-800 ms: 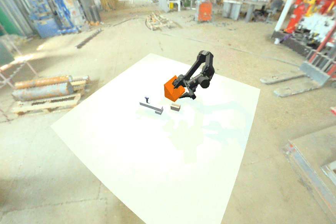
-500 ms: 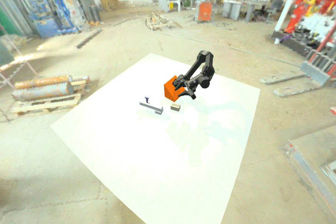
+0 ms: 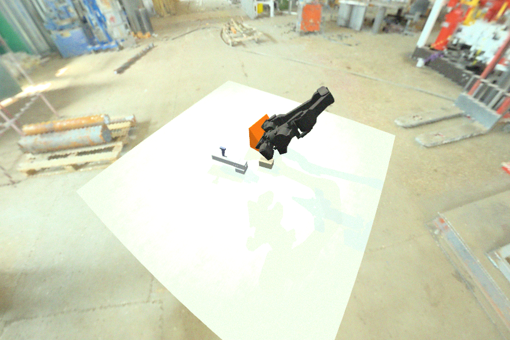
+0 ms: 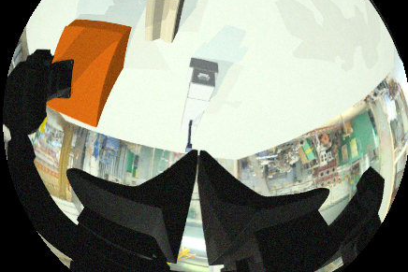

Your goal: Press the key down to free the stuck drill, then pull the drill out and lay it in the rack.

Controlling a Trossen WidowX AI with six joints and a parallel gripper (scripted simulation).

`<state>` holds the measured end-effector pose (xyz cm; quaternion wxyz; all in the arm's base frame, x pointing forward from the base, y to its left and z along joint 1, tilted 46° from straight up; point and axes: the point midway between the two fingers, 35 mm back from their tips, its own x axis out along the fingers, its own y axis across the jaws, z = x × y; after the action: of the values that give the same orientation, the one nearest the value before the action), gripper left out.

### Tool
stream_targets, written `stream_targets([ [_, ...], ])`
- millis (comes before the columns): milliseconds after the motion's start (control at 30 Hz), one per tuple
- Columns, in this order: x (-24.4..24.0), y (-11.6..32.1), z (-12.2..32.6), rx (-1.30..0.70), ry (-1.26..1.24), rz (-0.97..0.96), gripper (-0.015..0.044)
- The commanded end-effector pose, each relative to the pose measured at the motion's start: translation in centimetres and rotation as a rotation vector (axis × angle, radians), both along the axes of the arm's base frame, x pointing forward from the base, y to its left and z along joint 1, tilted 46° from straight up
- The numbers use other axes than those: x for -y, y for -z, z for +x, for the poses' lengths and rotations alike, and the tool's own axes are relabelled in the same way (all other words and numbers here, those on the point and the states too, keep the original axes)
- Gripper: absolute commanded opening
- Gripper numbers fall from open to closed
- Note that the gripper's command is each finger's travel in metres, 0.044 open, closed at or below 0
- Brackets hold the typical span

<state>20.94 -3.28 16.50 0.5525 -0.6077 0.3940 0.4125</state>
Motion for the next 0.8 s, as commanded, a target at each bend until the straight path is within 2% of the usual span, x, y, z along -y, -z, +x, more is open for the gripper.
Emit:
stream_targets([
  [0, 1.6, 1.8, 2.0, -0.115, 0.201, 0.162, 0.0000],
  [267, 5.9, 6.6, 4.8, -0.321, 0.642, 0.494, 0.0000],
  [633, 11.5, 13.5, 5.4, -0.660, 1.244, 0.959, 0.0000],
  [767, 12.2, 14.5, 5.3, -0.707, 1.324, 1.024, 0.0000],
])
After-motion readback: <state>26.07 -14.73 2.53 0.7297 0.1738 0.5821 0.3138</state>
